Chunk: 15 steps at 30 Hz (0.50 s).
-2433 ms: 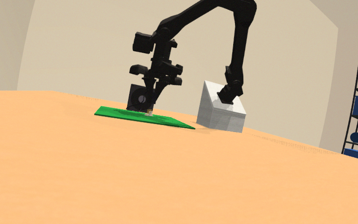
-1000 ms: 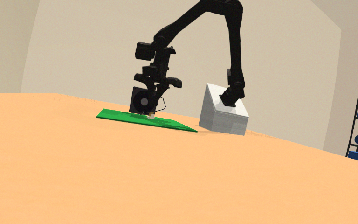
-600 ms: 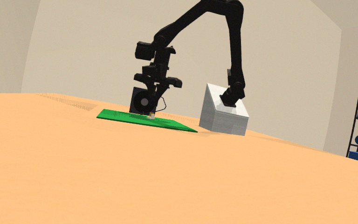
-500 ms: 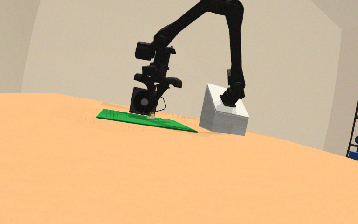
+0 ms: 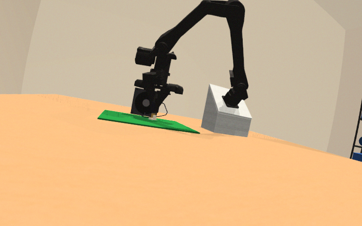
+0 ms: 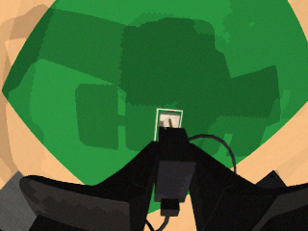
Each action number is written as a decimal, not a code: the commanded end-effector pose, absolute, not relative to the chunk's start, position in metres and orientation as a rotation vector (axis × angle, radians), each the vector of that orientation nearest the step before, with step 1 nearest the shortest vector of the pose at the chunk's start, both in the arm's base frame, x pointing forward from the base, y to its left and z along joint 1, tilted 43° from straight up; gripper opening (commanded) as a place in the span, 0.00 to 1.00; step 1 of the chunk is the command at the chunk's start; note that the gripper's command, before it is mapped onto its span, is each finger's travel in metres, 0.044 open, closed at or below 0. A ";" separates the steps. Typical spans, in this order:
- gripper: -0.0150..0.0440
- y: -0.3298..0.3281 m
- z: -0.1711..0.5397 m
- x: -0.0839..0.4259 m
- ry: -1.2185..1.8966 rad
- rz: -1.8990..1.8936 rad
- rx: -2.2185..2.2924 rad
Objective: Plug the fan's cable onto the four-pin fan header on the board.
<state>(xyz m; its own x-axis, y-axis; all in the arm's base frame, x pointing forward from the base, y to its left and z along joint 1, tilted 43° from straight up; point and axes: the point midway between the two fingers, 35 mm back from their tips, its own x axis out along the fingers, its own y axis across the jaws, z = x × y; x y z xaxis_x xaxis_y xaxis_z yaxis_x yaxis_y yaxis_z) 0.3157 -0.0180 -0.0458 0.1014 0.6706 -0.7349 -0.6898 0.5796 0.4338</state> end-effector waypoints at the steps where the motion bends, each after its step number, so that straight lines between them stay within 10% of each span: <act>1: 0.25 -0.017 -0.046 0.317 1.069 1.006 -0.018; 15: 0.25 -0.016 -0.046 0.318 1.068 1.007 -0.020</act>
<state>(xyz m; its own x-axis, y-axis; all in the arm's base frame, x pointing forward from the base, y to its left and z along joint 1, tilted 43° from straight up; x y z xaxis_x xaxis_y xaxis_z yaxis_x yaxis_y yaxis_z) 0.3169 -0.0173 -0.0460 0.1009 0.6708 -0.7347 -0.6915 0.5782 0.4330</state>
